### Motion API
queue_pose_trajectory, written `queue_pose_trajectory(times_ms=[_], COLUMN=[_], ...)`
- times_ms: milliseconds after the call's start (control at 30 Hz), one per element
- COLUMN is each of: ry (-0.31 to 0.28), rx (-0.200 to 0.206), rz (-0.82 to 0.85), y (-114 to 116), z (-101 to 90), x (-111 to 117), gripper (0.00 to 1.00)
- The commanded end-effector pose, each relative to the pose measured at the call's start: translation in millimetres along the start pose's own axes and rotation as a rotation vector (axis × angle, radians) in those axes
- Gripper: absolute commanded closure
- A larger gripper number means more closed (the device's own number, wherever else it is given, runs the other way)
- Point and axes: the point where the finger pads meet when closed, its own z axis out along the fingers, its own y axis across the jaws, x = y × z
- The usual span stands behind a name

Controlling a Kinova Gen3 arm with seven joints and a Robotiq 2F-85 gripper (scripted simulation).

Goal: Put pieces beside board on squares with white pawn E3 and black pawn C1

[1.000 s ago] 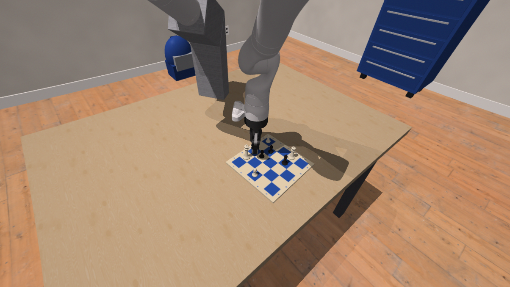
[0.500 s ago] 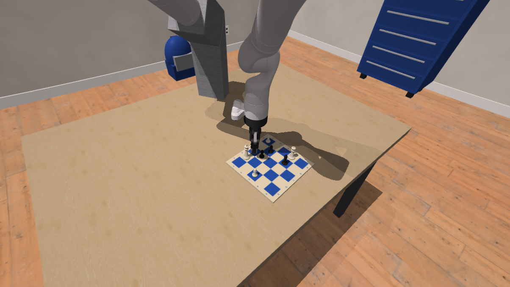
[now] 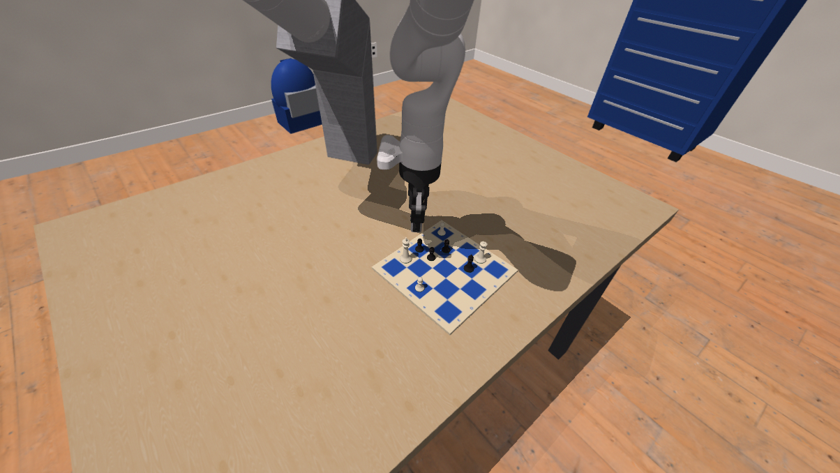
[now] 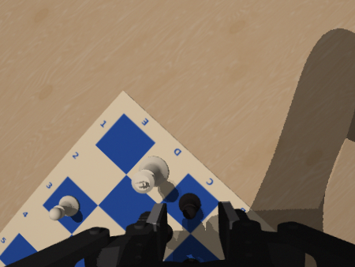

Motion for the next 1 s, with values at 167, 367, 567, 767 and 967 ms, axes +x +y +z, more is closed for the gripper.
queue_pose_trajectory(times_ms=[167,367,567,767,967], ry=[-0.022,-0.022,-0.022,-0.022,-0.022], rx=[0.004,0.004,0.004,0.004,0.004], rz=[-0.001,-0.001,-0.001,-0.001,-0.001], y=[-2,-2,-2,-2,-2], z=[-27.1,-28.4,-28.4,-28.4,-28.4], x=[-9,-9,-9,-9,-9], gripper=[0.66,0.0,0.0,0.0,0.0])
